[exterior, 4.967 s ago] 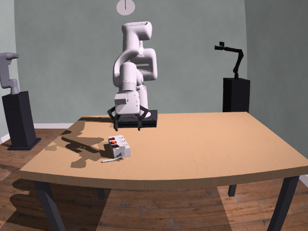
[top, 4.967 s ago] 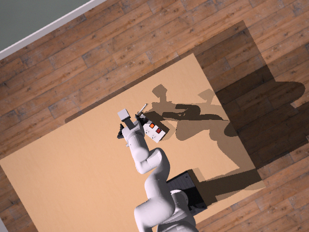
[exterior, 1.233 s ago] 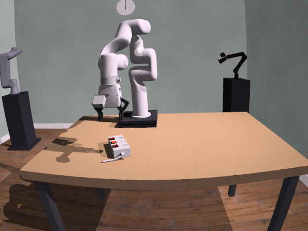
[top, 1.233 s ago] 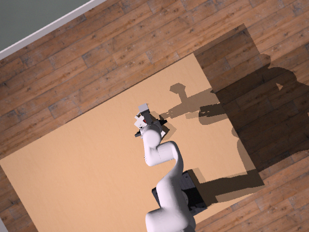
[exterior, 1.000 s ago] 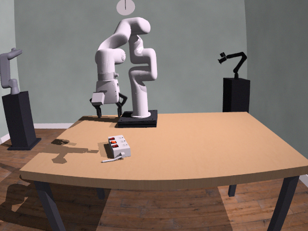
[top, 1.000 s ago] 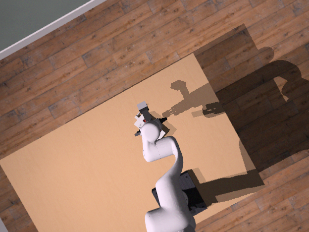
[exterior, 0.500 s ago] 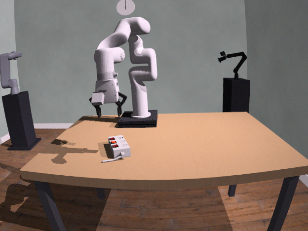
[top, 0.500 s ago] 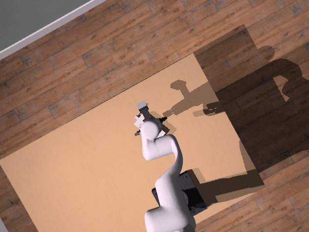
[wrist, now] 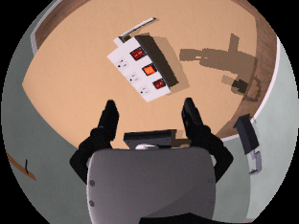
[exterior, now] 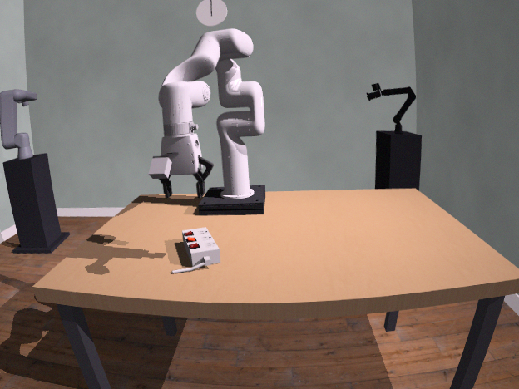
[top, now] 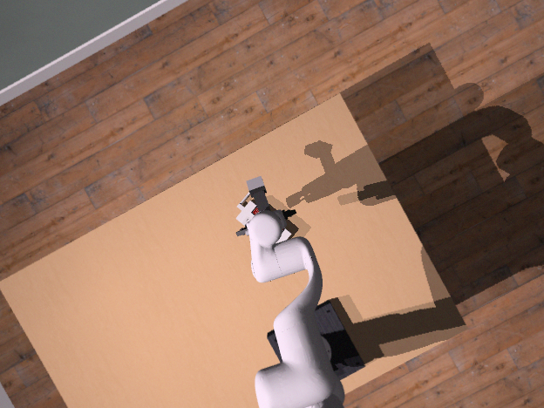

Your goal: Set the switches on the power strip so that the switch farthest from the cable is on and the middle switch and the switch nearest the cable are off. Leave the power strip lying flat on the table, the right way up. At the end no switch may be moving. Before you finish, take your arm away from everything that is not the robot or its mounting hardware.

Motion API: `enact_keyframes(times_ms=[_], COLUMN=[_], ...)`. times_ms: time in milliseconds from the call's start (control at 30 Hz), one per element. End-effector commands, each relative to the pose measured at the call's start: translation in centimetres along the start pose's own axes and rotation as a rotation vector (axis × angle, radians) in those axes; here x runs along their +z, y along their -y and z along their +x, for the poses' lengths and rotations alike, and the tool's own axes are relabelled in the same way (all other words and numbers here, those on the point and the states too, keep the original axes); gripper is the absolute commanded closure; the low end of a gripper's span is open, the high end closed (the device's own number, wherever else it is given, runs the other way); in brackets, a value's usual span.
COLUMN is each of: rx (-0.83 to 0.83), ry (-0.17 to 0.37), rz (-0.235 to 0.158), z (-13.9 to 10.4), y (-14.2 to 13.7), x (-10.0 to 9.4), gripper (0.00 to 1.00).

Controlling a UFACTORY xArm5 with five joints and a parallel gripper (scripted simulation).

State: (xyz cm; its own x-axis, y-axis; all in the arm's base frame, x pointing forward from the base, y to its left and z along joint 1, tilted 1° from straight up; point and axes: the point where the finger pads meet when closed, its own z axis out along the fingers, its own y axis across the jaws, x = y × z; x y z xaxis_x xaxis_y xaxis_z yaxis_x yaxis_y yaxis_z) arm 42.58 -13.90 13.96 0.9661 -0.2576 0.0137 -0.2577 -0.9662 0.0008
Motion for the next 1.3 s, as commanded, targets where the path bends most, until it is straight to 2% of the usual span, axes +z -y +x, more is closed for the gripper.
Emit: enact_keyframes(times_ms=[0, 33, 100, 233, 600, 667, 700, 1167, 1233, 1267], rx=[0.206, 0.26, 0.26, 0.512, 1.002, 1.002, 1.138, 1.758, 1.758, 1.894], ry=[-0.005, -0.005, -0.005, -0.005, 0.001, 0.001, 0.002, 0.008, 0.008, 0.008], rz=[0.0, 0.0, 0.0, 0.001, 0.0, 0.0, 0.0, -0.006, -0.006, -0.006], z=[-0.3, -0.4, -0.4, -0.8, -2.6, -2.6, -2.8, -4.9, -4.9, -5.0], y=[-0.1, -0.2, -0.2, -0.4, -0.9, -0.9, -1.0, -1.5, -1.5, -1.5], x=[0.4, 0.5, 0.5, 1.1, 3.3, 3.3, 3.5, 5.6, 5.6, 5.7], gripper=[0.0, 0.0, 0.0, 0.0, 0.0, 0.0, 0.0, 0.0, 0.0, 0.0])
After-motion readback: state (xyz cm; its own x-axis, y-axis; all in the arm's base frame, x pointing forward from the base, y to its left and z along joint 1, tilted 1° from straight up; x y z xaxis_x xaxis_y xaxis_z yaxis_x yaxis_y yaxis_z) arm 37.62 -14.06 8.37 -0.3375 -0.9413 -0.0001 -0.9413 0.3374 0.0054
